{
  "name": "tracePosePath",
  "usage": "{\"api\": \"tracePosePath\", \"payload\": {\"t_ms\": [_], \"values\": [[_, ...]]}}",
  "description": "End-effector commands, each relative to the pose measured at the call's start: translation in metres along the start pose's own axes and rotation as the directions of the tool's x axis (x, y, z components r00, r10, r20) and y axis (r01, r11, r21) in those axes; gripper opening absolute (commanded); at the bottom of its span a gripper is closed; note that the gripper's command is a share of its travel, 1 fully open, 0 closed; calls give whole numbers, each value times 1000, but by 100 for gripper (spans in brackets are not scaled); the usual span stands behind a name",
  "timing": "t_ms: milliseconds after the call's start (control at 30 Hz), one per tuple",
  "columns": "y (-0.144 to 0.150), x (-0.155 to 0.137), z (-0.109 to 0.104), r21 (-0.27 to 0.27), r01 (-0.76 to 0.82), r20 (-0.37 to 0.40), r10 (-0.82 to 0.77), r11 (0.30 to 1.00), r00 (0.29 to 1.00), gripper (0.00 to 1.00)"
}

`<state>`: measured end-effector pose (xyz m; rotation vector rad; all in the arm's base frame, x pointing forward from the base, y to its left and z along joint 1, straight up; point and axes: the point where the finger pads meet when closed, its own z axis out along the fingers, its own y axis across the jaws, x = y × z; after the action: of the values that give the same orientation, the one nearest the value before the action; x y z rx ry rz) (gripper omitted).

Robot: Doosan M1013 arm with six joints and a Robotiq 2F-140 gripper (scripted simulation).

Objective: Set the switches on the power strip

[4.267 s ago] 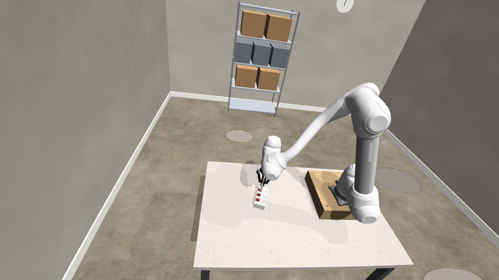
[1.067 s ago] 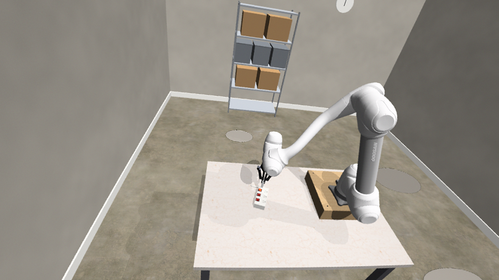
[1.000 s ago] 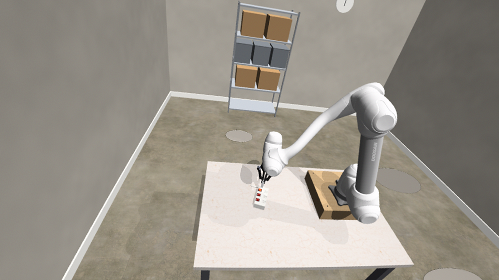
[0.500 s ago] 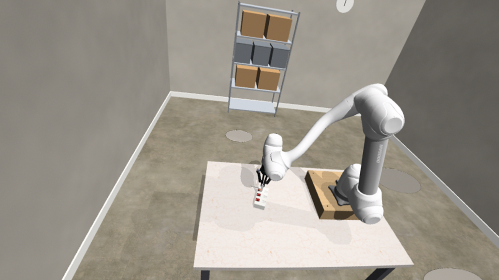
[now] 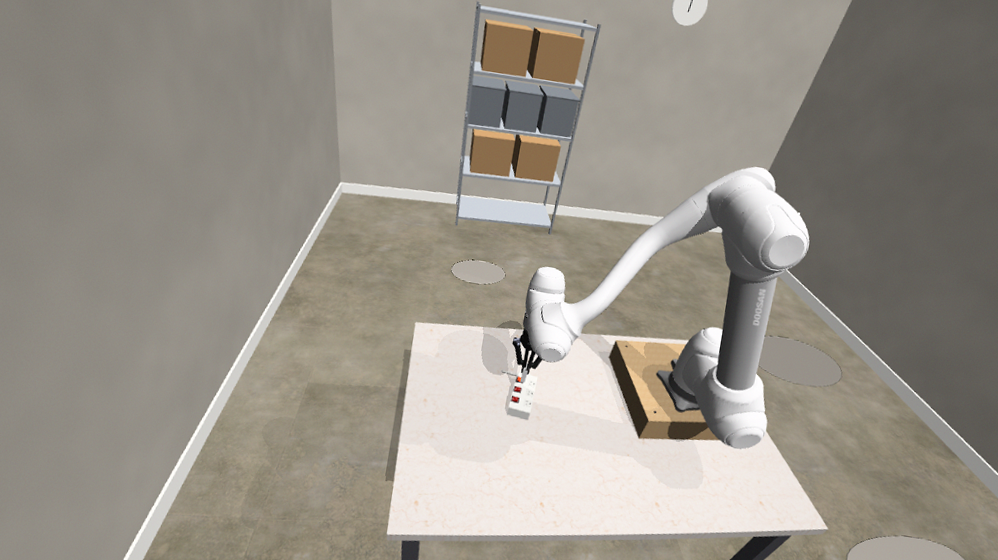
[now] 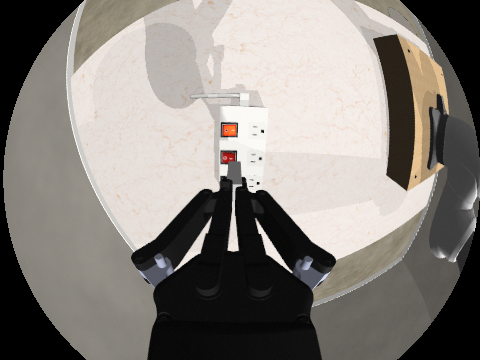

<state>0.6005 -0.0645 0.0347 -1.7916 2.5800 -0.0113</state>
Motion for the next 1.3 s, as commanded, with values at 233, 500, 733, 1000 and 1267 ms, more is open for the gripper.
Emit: {"api": "tracePosePath", "payload": {"t_ms": [233, 500, 733, 1000, 1267], "values": [[0, 0, 0, 0, 0, 0, 0, 1000, 1000, 0], [0, 0, 0, 0, 0, 0, 0, 1000, 1000, 0], [0, 0, 1, 0, 0, 0, 0, 1000, 1000, 0], [0, 0, 6, 0, 0, 0, 0, 1000, 1000, 0], [-1, 0, 13, 0, 0, 0, 0, 1000, 1000, 0]]}}
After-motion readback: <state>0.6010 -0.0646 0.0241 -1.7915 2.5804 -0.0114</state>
